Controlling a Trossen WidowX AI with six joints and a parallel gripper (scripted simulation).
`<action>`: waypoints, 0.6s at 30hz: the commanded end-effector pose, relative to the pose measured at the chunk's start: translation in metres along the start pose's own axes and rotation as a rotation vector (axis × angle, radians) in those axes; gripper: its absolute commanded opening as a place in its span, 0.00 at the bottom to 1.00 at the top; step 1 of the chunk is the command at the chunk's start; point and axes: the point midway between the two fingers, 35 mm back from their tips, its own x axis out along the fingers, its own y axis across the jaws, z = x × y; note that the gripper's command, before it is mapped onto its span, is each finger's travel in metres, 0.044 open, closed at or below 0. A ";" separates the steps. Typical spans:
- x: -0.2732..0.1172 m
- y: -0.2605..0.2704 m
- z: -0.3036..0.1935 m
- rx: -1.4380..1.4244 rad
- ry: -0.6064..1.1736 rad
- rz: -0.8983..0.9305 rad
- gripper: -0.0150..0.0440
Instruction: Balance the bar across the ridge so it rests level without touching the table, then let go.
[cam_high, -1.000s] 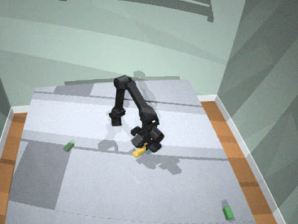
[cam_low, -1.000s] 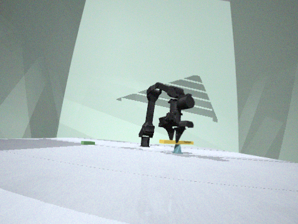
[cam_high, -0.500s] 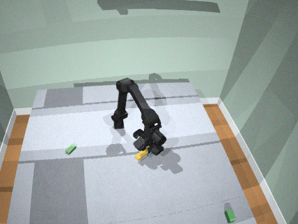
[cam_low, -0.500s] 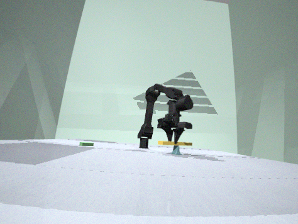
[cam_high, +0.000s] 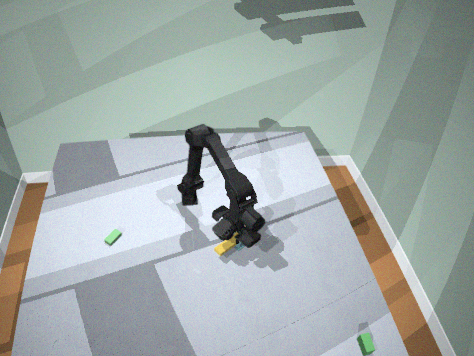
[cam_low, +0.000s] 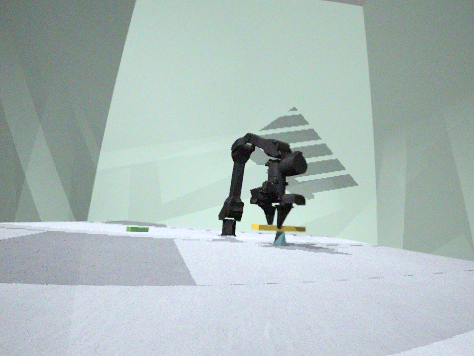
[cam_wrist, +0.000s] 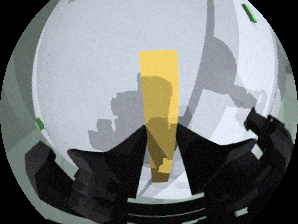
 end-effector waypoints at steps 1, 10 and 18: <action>0.000 0.000 0.000 0.000 0.000 0.000 0.25; 0.000 0.000 0.000 0.000 0.000 0.000 0.30; 0.000 0.000 0.000 0.000 0.000 0.000 0.54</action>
